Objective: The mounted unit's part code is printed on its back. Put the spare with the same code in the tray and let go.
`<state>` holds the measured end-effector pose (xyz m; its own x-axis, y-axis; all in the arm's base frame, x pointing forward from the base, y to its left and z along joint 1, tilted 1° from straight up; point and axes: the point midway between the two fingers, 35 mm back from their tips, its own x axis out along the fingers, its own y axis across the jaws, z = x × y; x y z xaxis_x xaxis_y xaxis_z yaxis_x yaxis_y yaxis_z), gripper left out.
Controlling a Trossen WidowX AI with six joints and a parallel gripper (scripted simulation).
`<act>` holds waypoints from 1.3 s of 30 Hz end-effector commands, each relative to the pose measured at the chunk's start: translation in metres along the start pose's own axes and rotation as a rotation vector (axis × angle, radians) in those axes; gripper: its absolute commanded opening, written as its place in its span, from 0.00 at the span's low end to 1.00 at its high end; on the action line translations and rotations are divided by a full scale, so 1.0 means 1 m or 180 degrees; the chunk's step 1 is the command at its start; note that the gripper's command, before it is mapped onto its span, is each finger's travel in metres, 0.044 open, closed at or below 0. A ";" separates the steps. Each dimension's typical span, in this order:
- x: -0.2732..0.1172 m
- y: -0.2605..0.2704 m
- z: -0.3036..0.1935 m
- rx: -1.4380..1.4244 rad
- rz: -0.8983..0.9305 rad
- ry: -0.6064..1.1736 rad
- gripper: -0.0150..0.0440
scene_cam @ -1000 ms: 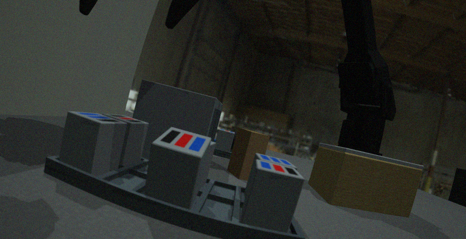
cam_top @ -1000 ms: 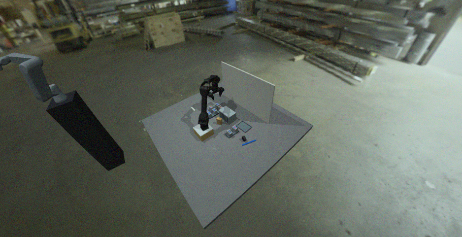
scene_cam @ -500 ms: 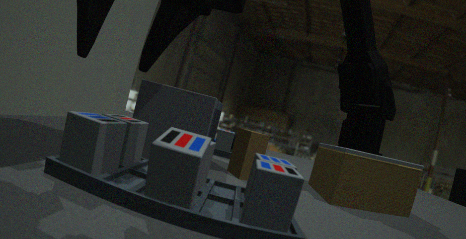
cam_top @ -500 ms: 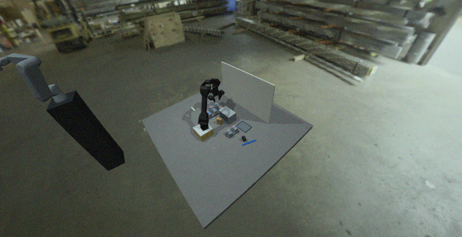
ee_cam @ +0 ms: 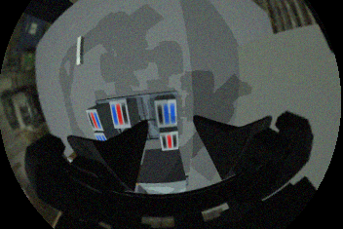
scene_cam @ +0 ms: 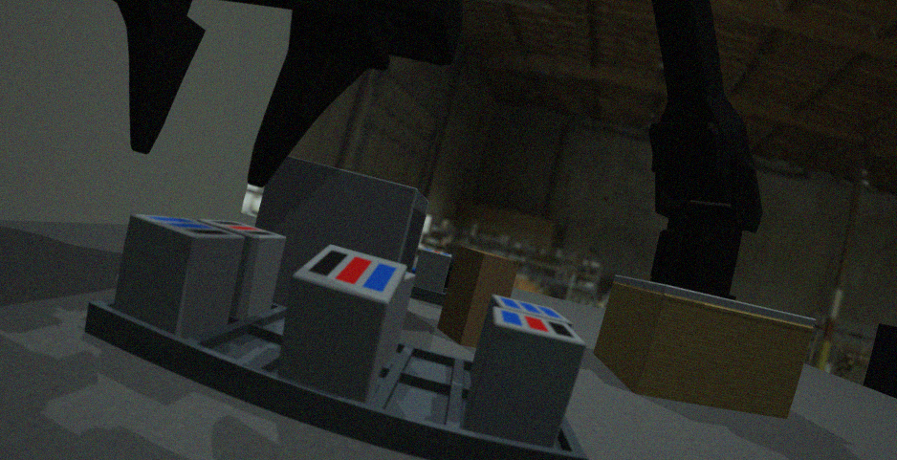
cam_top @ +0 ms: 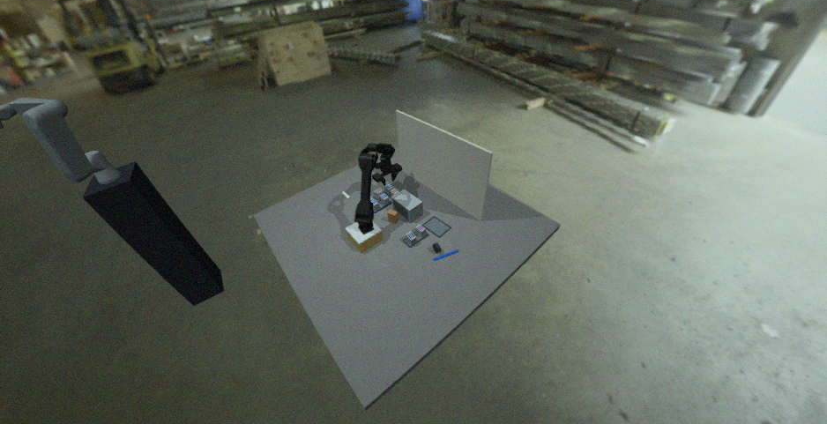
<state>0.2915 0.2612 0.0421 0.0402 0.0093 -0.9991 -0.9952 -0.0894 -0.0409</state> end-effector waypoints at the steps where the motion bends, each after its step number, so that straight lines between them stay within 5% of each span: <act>1: 0.009 0.001 -0.001 -0.0006 0.0021 0.0012 0.76; 39: 0.060 0.004 -0.002 -0.0006 0.0022 0.0012 0.76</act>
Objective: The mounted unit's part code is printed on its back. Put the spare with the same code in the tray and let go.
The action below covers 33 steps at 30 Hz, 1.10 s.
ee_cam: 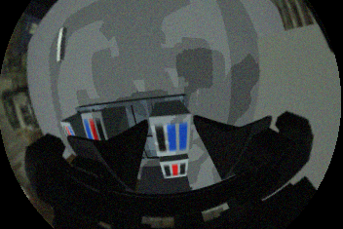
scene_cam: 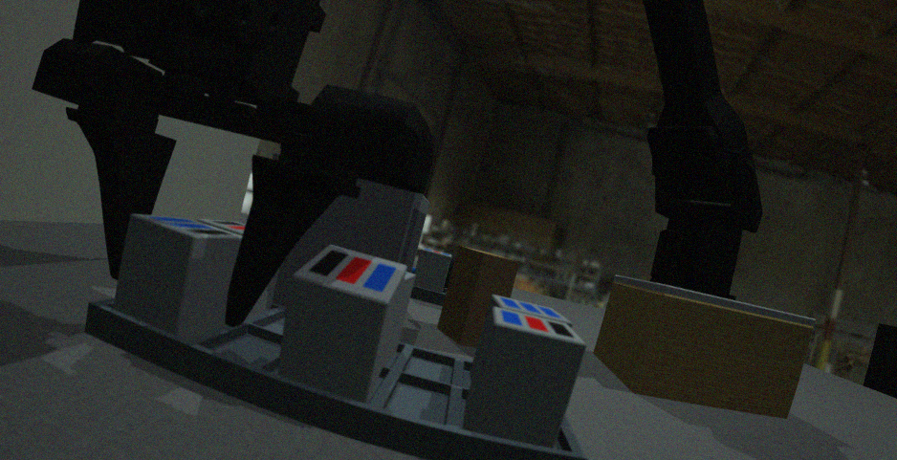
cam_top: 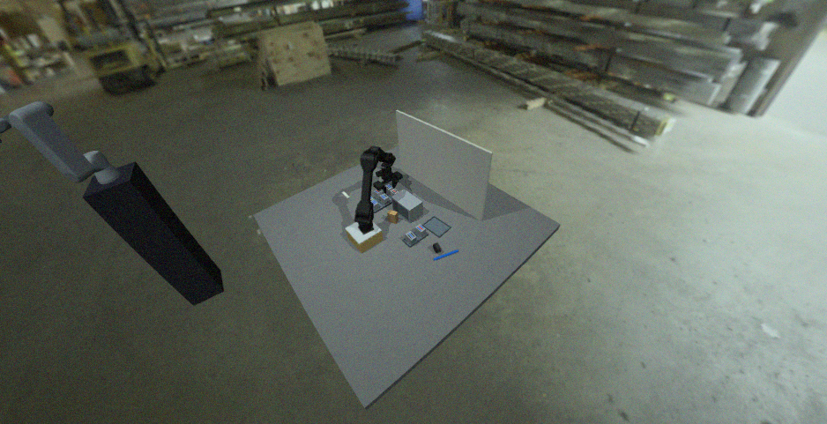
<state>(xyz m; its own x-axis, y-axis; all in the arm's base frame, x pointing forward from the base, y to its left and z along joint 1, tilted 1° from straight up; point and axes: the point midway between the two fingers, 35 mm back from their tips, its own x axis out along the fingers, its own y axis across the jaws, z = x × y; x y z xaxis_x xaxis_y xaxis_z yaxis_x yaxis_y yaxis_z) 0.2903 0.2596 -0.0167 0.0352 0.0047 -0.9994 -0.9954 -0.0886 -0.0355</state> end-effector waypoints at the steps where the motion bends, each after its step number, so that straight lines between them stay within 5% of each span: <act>1: 0.001 0.000 0.000 -0.0009 0.0004 -0.0001 0.76; 6: 0.000 0.000 0.000 0.0000 0.0002 0.0001 0.54; 13: 0.000 0.000 0.000 0.0000 0.0002 0.0001 0.46; 18: 0.000 0.000 0.000 0.0000 0.0002 0.0001 0.25; 26: -0.001 0.000 0.000 0.0000 0.0002 0.0001 0.25; 33: -0.057 -0.001 0.001 -0.0006 0.0003 -0.0001 0.25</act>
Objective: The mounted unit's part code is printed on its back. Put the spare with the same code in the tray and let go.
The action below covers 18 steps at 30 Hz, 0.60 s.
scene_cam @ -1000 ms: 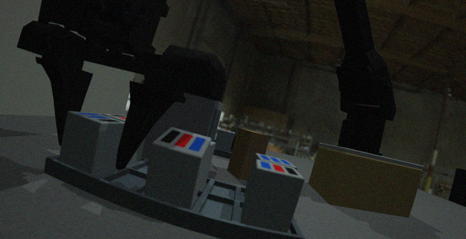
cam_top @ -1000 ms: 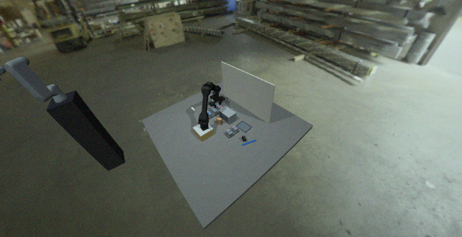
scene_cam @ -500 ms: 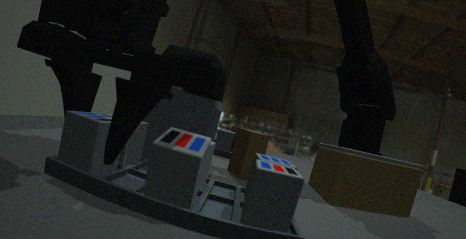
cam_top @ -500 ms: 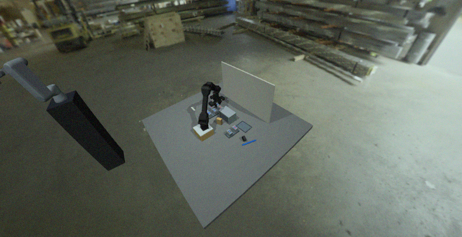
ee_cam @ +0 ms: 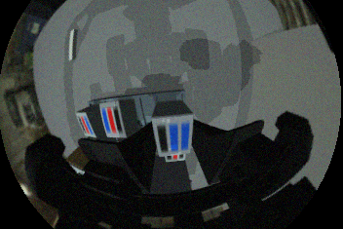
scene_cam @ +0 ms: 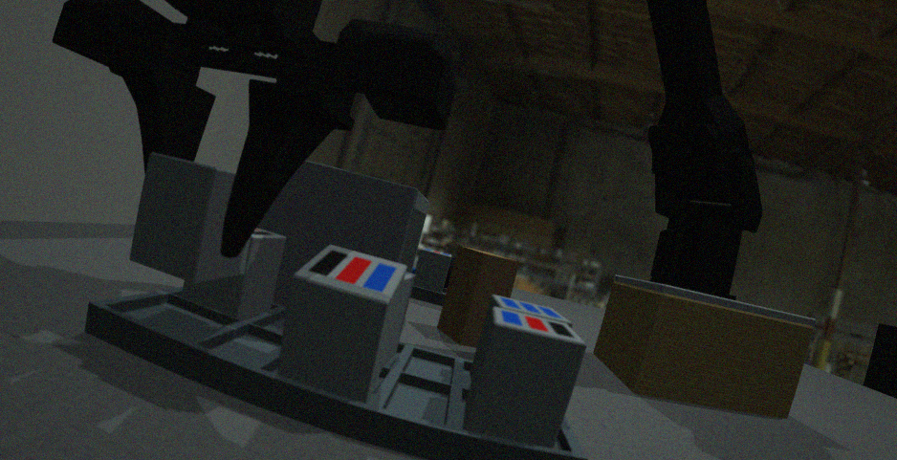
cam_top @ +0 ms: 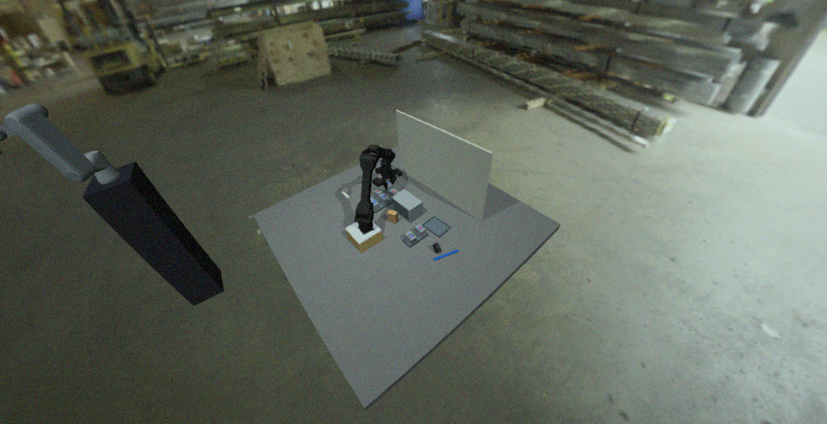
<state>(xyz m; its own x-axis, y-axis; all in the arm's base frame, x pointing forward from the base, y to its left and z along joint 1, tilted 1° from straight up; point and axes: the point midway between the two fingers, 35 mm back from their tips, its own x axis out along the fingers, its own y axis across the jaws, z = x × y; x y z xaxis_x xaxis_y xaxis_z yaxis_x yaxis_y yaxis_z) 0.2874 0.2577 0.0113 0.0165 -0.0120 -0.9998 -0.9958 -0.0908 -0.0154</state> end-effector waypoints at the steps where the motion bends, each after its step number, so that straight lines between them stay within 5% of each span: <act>1: -0.038 -0.002 0.002 0.0000 -0.0061 -0.0049 0.25; 18: -0.097 -0.006 0.001 -0.0002 -0.0081 -0.0063 0.25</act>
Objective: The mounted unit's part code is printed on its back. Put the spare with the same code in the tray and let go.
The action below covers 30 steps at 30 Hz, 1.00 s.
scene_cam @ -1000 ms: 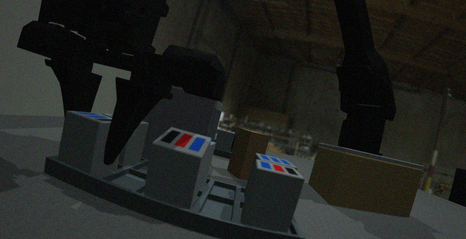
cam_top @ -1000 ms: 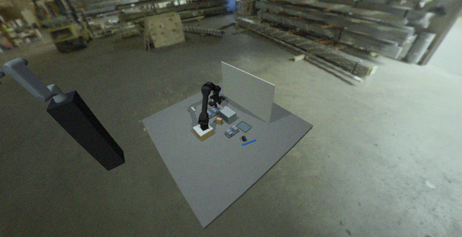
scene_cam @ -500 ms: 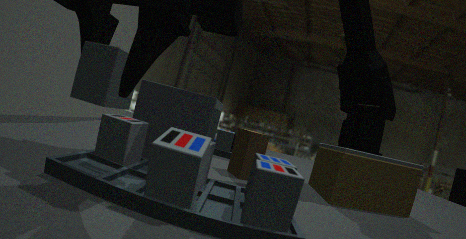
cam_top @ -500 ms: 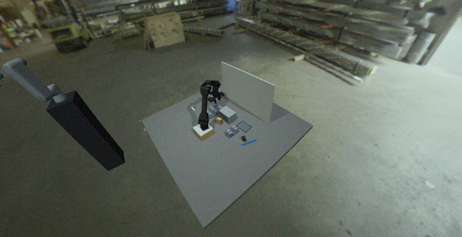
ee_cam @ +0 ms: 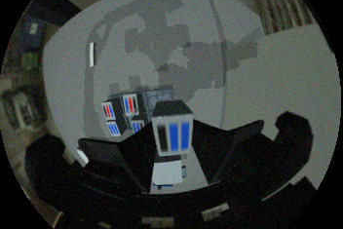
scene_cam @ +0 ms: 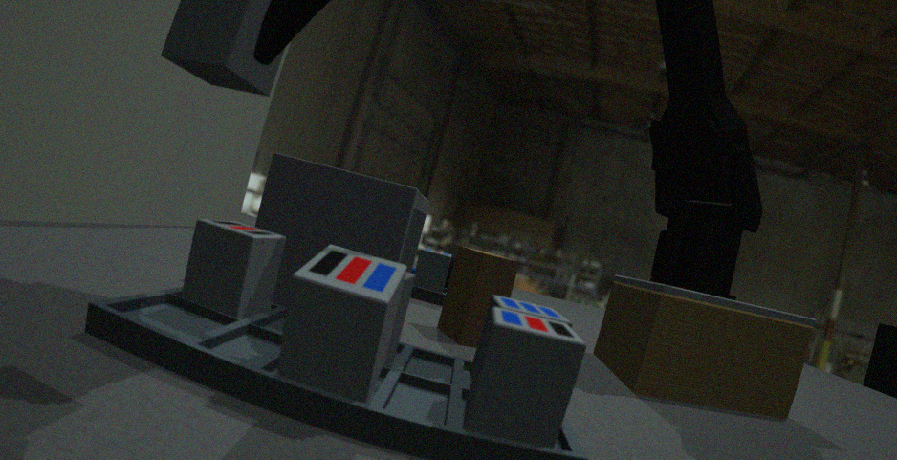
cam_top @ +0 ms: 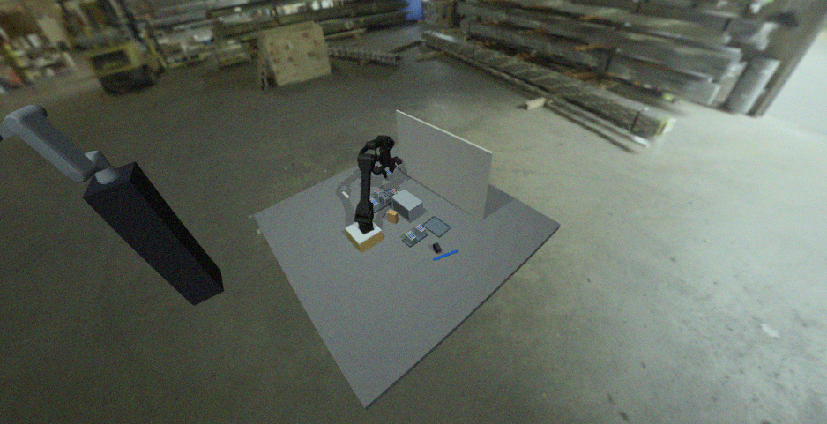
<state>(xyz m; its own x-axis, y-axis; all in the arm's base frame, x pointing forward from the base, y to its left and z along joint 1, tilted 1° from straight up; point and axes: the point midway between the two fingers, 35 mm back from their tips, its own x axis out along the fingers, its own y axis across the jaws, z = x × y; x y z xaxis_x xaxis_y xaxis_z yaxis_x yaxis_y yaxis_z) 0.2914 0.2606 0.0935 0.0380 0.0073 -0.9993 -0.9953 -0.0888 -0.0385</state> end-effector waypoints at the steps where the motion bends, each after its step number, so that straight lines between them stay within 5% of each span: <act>1: -0.020 -0.001 -0.001 -0.0008 -0.0004 -0.0005 0.25; 10: -0.042 -0.003 -0.006 -0.0006 0.0012 0.0007 0.25; 30: -0.043 -0.058 -0.128 0.0137 -0.0028 0.0061 0.25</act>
<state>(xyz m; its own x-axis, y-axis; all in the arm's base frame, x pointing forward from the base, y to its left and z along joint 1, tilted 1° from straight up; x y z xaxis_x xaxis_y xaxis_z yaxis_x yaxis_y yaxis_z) 0.3524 0.1554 0.1380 0.0436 -0.0036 -0.9990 -0.9974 -0.0582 -0.0433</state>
